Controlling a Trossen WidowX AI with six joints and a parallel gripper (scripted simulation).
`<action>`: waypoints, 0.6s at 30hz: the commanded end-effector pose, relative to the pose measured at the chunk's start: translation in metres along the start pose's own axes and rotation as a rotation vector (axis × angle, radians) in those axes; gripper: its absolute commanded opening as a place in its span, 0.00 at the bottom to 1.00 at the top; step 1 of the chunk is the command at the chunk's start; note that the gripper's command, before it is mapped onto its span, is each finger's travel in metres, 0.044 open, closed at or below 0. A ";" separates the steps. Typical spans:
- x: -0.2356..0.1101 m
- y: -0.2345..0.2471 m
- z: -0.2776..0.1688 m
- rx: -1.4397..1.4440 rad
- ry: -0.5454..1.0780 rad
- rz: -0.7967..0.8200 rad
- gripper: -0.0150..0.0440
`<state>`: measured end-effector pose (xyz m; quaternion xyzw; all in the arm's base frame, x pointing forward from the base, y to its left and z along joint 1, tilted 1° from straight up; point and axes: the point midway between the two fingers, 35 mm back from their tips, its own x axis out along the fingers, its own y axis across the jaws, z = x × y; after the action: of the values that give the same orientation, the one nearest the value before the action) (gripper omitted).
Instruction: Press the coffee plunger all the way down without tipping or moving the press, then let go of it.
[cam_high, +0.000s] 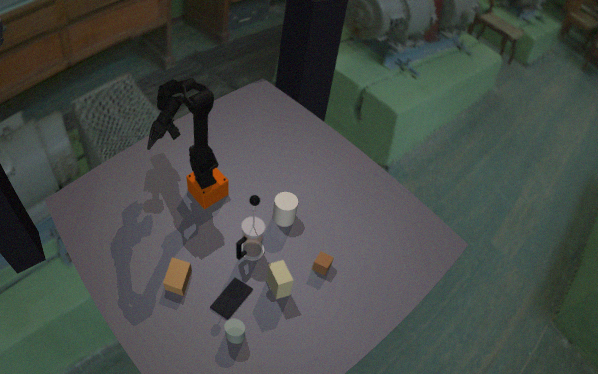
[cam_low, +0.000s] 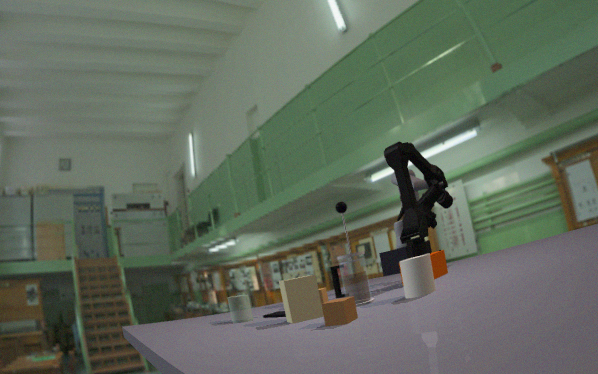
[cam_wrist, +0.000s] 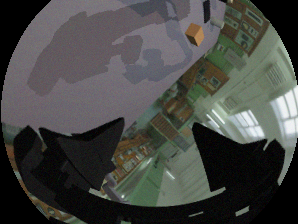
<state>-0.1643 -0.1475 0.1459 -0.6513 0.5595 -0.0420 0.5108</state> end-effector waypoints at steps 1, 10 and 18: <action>0.001 -0.001 0.000 -0.013 -0.007 -0.001 0.98; 0.050 -0.040 0.010 -0.578 -0.267 -0.067 1.00; 0.082 -0.077 0.031 -1.019 -0.460 -0.164 1.00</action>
<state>-0.0877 -0.1956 0.1450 -0.8191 0.4004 0.2611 0.3171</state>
